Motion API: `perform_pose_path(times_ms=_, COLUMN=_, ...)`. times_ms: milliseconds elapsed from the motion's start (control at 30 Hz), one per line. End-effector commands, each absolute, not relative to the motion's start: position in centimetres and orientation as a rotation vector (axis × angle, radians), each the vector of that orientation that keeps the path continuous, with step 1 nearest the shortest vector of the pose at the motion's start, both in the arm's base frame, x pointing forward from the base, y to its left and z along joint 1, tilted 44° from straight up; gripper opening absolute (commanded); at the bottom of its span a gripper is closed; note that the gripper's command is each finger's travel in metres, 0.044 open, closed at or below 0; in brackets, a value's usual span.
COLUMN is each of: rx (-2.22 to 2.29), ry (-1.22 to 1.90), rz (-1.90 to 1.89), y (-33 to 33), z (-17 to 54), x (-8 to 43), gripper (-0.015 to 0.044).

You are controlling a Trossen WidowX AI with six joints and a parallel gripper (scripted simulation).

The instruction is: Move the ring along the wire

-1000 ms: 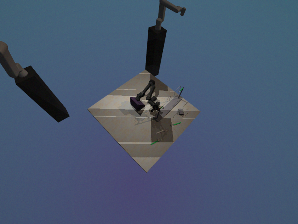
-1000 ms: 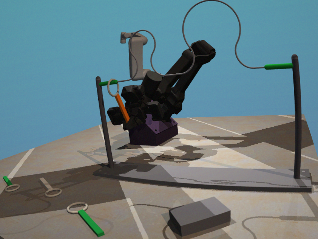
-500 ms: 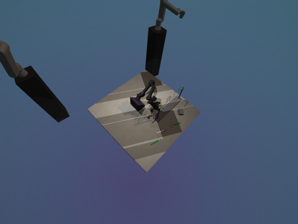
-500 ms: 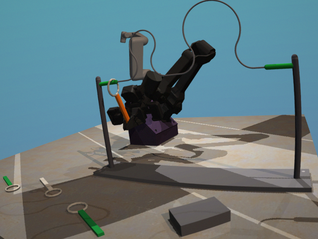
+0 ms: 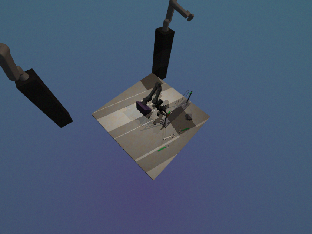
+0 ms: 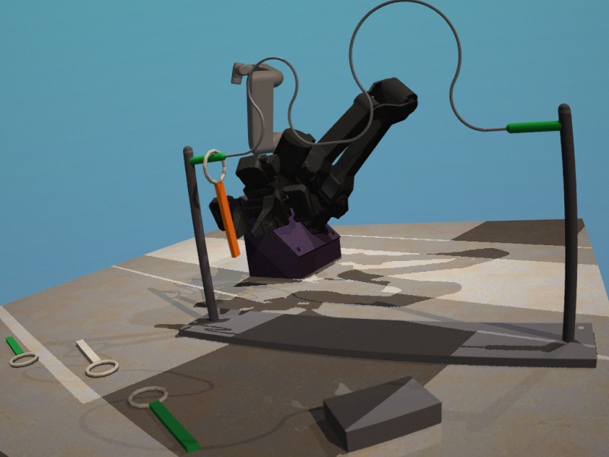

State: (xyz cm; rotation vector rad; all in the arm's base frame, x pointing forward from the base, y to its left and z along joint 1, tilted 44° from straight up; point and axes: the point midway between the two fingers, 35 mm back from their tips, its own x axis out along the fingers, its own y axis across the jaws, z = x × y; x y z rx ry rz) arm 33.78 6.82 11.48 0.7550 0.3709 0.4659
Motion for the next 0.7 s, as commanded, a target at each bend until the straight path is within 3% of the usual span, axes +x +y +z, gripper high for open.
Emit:
perform_pose_path(times_ms=0, rx=0.752, ry=0.378, rz=0.468, y=6.2, z=11.5, x=32.4, gripper=0.016)
perform_pose_path(times_ms=667, rx=0.753, ry=0.379, rz=0.467, y=5.6, z=11.6, x=31.2, gripper=0.016)
